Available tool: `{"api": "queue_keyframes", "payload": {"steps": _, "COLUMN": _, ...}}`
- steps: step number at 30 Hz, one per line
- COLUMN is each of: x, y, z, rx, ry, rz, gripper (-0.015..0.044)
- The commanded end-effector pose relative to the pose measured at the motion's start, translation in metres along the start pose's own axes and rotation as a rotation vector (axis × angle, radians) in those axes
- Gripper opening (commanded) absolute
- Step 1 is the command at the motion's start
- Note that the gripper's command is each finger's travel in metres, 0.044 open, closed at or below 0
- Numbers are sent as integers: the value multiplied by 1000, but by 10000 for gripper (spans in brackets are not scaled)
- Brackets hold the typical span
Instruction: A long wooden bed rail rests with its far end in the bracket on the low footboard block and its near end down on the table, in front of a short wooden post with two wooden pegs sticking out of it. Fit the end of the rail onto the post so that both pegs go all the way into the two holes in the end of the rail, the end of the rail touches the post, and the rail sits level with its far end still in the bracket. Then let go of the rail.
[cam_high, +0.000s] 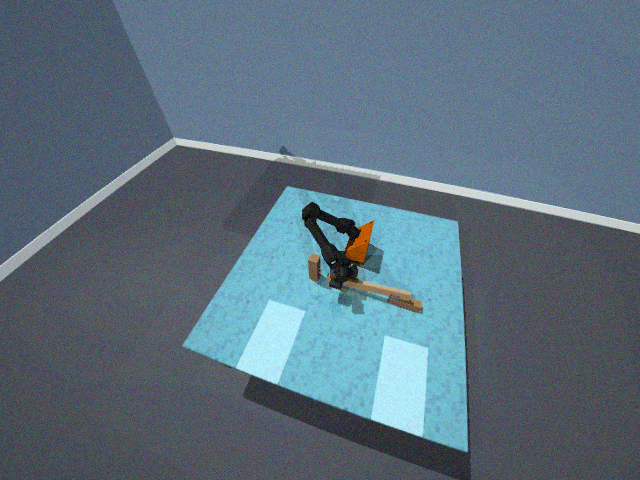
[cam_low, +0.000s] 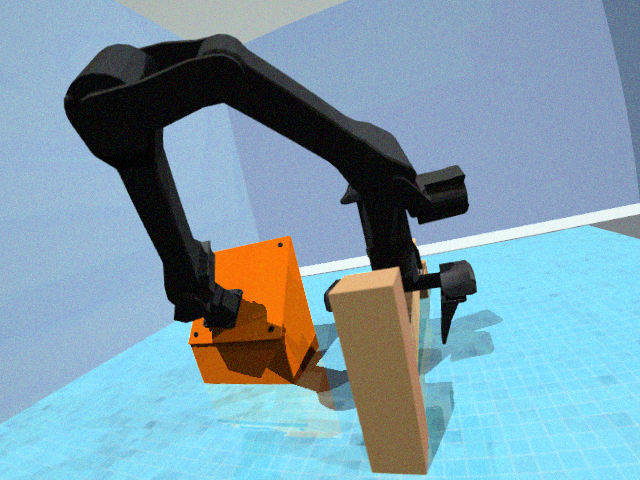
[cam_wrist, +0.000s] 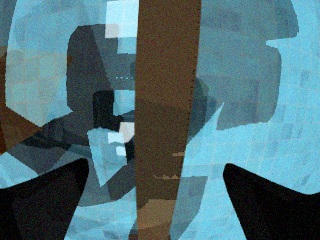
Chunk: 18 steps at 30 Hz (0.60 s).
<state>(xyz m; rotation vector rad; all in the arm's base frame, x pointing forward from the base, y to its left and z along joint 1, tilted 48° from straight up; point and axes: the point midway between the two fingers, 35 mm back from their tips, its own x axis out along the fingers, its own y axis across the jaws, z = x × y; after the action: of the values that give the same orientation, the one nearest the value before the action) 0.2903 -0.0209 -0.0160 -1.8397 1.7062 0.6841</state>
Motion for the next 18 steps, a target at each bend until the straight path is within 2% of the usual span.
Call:
{"api": "queue_keyframes", "payload": {"steps": 1, "x": 6, "y": 1, "z": -1, "rx": -7, "ry": 8, "rz": -2, "gripper": 440}}
{"api": "queue_keyframes", "payload": {"steps": 11, "x": 19, "y": 2, "z": -2, "rx": -8, "ry": 11, "rz": -2, "gripper": 440}}
{"api": "queue_keyframes", "payload": {"steps": 18, "x": 19, "y": 2, "z": -2, "rx": -8, "ry": 11, "rz": -2, "gripper": 256}}
